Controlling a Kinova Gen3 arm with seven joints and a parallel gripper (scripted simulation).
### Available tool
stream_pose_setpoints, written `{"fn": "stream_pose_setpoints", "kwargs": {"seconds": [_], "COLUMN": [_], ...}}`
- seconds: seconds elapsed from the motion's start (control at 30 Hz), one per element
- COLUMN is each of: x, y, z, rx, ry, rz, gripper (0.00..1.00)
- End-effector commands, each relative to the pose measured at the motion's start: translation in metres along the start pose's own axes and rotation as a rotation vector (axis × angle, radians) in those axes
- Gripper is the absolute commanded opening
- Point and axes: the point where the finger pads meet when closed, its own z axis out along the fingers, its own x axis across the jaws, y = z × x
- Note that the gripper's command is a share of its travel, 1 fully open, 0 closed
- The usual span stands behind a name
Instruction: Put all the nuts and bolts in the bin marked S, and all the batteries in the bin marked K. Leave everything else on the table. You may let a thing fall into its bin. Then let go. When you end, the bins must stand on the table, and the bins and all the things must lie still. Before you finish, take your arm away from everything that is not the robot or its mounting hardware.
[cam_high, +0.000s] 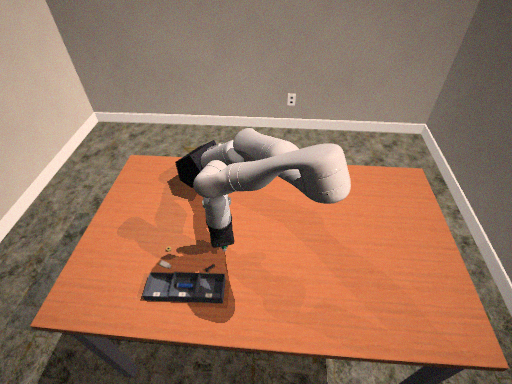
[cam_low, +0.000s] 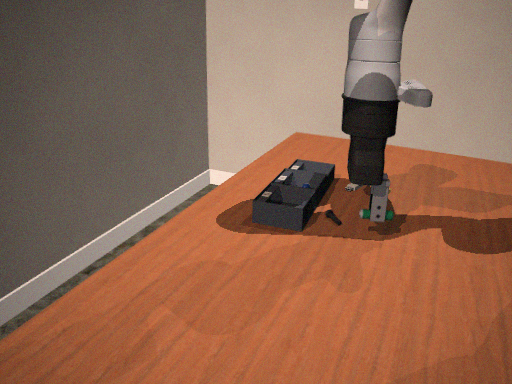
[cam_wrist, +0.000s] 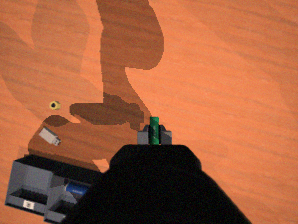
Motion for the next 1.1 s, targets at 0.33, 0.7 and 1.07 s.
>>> {"fn": "stream_pose_setpoints", "kwargs": {"seconds": [0.33,0.7,1.07], "x": [-0.002,-0.002,-0.035], "y": [0.005,0.005,0.031], "z": [-0.024,-0.024,-0.024], "rx": [-0.014,-0.014,-0.014], "ry": [-0.01,-0.01,-0.01], "rz": [-0.005,-0.005,-0.005], "gripper": [0.31,0.31,0.31]}}
